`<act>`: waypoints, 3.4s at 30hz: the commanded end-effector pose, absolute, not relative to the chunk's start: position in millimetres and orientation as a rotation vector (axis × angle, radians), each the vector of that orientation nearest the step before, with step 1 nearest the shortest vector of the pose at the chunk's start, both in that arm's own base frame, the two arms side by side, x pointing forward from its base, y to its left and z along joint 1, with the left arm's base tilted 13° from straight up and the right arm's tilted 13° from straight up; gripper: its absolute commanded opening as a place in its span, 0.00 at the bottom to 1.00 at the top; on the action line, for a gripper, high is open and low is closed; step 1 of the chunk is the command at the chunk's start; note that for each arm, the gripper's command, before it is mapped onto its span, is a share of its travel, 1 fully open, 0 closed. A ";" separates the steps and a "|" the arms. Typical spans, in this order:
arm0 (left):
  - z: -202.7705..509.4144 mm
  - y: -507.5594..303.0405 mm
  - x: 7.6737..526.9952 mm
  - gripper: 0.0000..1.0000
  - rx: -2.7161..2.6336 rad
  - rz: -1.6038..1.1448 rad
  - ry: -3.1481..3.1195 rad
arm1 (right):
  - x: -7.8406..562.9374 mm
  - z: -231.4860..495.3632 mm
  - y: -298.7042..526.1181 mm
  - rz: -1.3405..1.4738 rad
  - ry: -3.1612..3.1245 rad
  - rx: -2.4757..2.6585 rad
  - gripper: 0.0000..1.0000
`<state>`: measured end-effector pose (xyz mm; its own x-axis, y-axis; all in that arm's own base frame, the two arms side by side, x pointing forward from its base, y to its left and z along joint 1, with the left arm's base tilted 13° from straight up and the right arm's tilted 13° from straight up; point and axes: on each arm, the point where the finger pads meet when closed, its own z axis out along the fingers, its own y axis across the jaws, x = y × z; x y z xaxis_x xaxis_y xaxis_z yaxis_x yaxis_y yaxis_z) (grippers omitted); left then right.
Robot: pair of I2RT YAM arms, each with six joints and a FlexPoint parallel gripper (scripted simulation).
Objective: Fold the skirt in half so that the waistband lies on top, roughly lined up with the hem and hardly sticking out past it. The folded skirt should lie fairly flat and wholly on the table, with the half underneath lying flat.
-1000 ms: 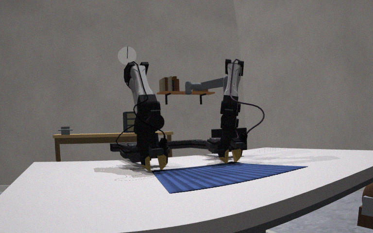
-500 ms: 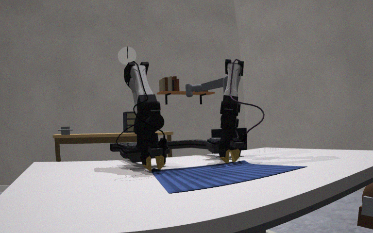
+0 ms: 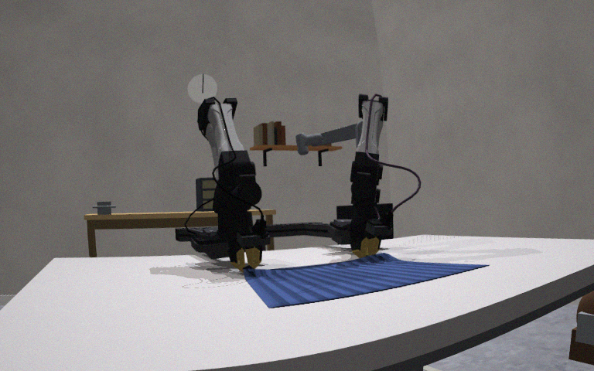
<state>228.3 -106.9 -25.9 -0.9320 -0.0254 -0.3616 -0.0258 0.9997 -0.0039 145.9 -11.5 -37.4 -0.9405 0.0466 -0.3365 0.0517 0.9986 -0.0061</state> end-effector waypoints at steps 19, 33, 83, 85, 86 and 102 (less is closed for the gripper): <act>-33.1 -98.9 231.8 0.02 -0.058 0.040 2.763 | 153.5 -42.9 -7.9 0.003 2.766 0.041 0.02; -2.1 -111.5 237.1 0.02 -0.055 -0.007 2.722 | 160.3 -14.4 -8.0 -0.003 2.733 0.055 0.02; 53.9 -92.6 476.7 0.02 -0.057 0.020 2.734 | 375.9 87.6 -21.5 -0.025 2.734 0.058 0.02; 83.7 -93.3 479.6 0.02 -0.061 -0.002 2.672 | 376.7 86.9 -21.6 -0.025 2.734 0.058 0.02; 83.7 -93.3 479.6 0.02 -0.061 -0.002 2.672 | 390.9 67.6 -23.4 -0.025 2.735 0.058 0.02; 59.3 -89.2 513.3 0.80 -0.055 0.024 2.761 | 412.9 47.0 -24.8 -0.023 2.763 0.055 0.15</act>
